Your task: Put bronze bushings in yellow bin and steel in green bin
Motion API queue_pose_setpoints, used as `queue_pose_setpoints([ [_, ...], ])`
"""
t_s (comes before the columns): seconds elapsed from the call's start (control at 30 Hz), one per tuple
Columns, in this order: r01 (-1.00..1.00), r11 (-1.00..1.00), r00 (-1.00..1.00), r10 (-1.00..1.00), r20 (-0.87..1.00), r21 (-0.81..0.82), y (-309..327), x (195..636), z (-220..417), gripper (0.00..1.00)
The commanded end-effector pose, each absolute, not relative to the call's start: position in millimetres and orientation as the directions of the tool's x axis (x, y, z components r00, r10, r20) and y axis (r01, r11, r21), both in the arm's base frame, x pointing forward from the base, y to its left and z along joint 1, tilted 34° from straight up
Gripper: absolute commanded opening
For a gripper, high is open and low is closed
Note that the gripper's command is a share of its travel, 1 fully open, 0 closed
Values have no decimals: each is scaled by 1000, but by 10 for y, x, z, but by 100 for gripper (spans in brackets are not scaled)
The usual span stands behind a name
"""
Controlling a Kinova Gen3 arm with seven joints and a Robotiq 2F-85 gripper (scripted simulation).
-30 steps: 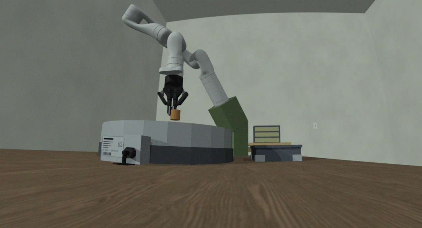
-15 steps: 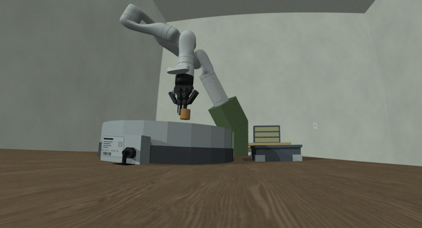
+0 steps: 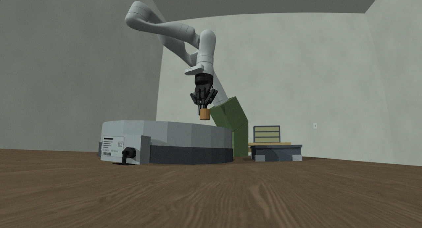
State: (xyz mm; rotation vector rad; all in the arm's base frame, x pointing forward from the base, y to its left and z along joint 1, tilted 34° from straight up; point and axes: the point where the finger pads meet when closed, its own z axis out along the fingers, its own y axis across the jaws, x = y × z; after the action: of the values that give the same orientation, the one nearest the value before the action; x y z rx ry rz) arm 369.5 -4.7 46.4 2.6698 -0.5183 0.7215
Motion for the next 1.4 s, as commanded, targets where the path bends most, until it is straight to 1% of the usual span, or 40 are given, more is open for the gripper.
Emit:
queue_pose_setpoints([
  [0.0,-453,-875,787,-302,537,172,294,3638,269,0],
  [0.17,-453,-875,787,-302,537,172,294,3638,269,0],
  [0.3,-586,-807,694,-453,559,74,678,3592,70,0],
  [0.37,-617,-785,667,-489,562,48,778,3579,18,0],
  [0.47,-617,-785,667,-489,562,48,778,3579,18,0],
  [0.6,-725,-687,547,-620,562,-52,1155,3535,-177,0],
  [0.83,-750,-657,513,-652,559,-78,1263,3521,-234,0],
  [1.0,-845,-496,334,-781,528,-200,1740,3464,-481,0],
  [1.13,-845,-495,333,-782,527,-201,1748,3462,-486,0],
  [1.2,-872,-423,256,-823,507,-247,1942,3439,-587,0],
  [1.27,-872,-423,256,-823,507,-247,1942,3439,-587,0],
  [1.37,-898,-309,136,-872,470,-313,2232,3404,-738,0],
])
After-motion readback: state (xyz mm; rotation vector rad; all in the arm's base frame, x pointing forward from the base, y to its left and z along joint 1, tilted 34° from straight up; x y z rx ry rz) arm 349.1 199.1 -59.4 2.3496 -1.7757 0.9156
